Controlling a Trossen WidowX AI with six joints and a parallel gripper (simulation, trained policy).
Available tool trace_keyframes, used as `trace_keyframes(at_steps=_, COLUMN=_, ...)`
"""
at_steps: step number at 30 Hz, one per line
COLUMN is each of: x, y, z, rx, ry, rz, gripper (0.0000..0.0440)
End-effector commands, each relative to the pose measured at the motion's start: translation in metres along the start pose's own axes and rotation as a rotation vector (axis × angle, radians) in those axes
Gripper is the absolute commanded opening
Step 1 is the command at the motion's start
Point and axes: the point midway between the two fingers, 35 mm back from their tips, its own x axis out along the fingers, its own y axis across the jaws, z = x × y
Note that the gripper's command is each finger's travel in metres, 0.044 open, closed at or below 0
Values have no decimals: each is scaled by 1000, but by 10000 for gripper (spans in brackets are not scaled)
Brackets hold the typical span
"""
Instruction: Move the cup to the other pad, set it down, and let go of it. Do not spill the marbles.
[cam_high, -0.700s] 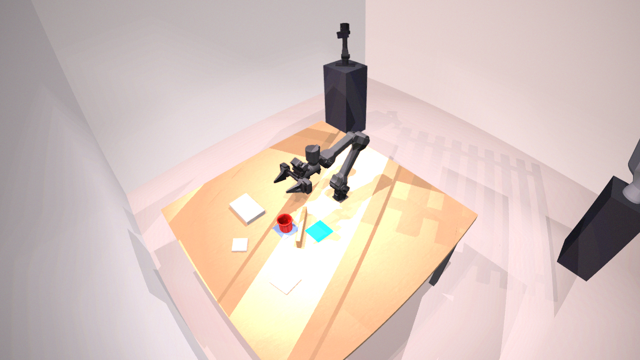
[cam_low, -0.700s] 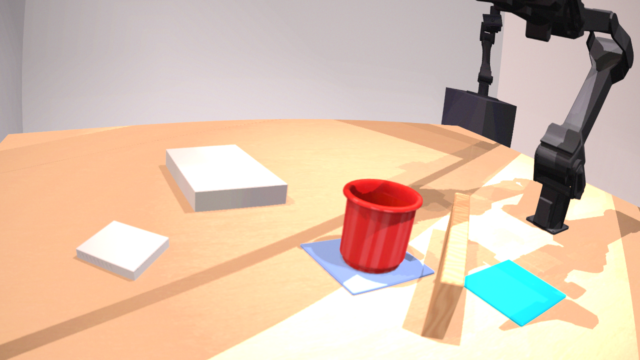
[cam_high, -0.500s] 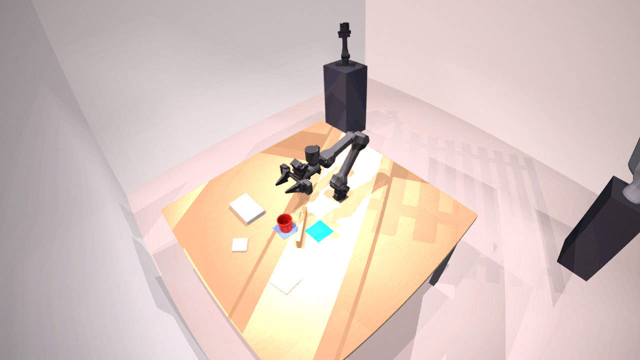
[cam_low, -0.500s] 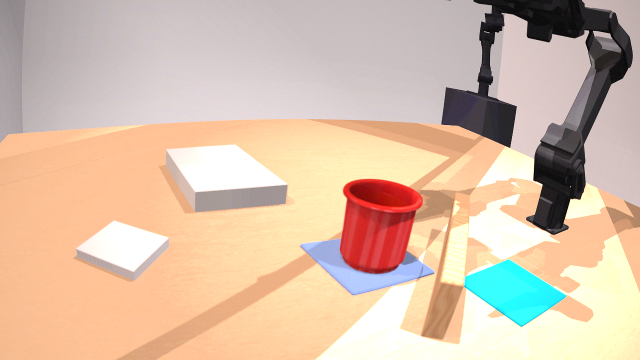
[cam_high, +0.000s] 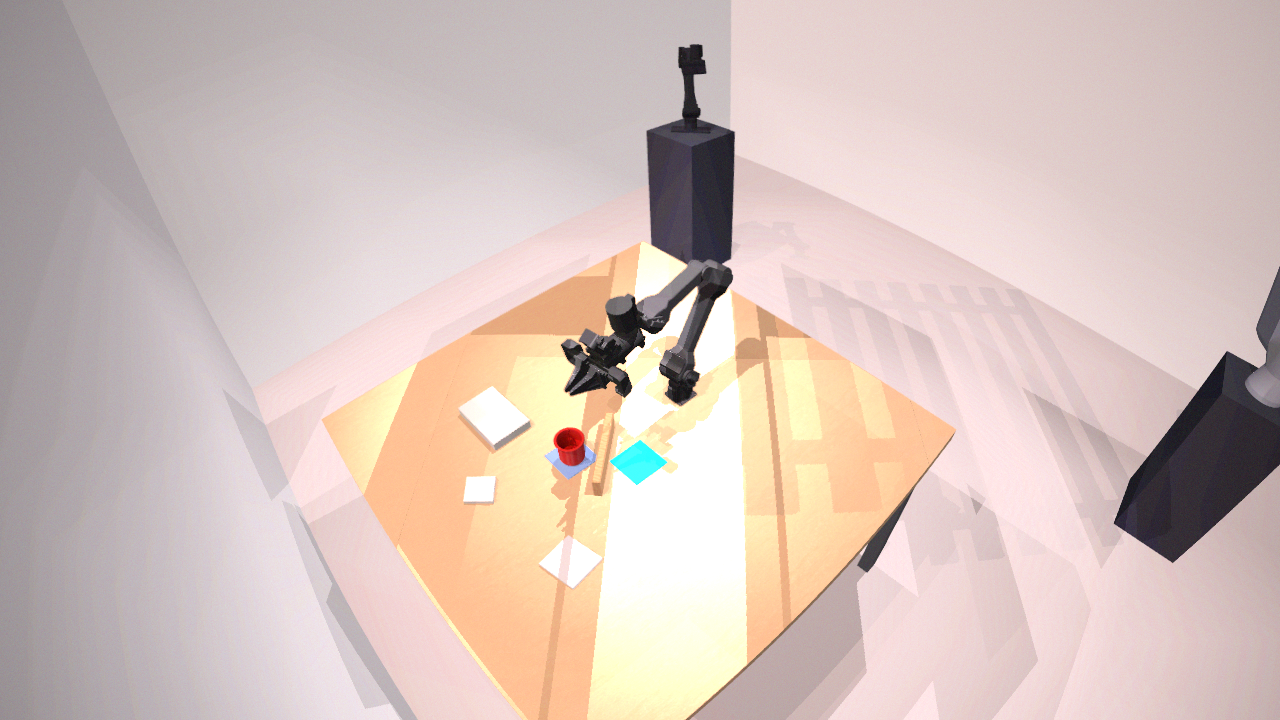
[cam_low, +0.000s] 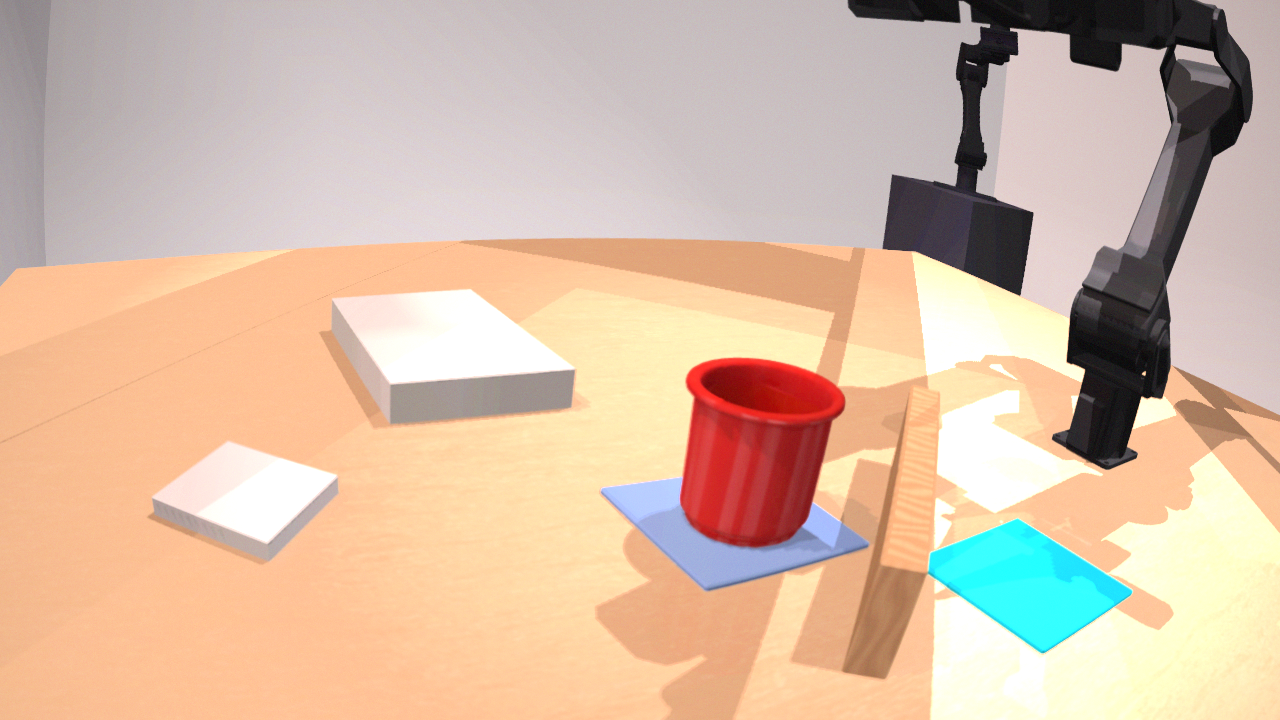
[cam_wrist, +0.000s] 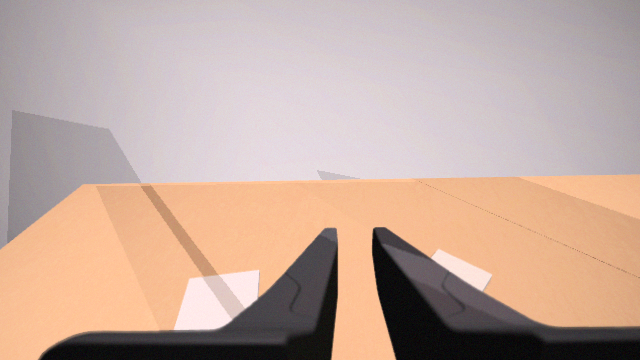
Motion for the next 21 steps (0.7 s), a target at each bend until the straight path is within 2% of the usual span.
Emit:
trace_keyframes(at_steps=1, x=3, y=7, z=-2, rx=23, ry=48, rz=13, gripper=54)
trace_keyframes(at_steps=21, x=17, y=36, z=-24, rx=94, ry=334, rz=41, gripper=77)
